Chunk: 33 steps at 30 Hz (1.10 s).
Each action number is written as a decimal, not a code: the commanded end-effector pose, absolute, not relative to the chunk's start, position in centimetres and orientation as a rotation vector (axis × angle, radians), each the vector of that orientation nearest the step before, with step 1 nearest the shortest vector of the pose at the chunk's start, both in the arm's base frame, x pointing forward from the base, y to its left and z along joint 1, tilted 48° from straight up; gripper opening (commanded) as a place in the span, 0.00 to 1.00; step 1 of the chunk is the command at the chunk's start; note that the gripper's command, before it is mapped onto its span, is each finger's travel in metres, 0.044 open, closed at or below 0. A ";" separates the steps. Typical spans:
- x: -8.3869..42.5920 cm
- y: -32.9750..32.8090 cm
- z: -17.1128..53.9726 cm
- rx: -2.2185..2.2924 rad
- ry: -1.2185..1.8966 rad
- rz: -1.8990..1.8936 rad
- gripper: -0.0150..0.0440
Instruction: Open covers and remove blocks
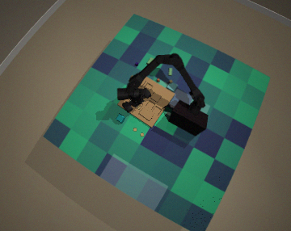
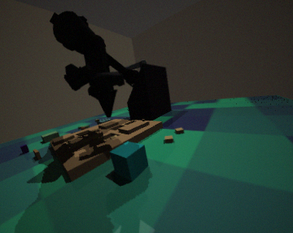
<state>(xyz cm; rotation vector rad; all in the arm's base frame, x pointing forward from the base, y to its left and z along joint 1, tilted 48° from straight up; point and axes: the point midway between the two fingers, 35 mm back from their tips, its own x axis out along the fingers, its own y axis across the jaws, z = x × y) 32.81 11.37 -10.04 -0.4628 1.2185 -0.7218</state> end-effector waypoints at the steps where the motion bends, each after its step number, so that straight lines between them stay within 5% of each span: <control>1: 32.9 10.5 -10.8 -0.471 1.226 -0.720 0.25; 10: 33.4 8.7 -12.5 -0.344 1.159 -0.810 0.25; 21: 33.5 8.1 -13.1 0.538 0.591 -1.299 0.25; 33: 33.7 7.4 -13.7 0.718 0.451 -1.372 0.25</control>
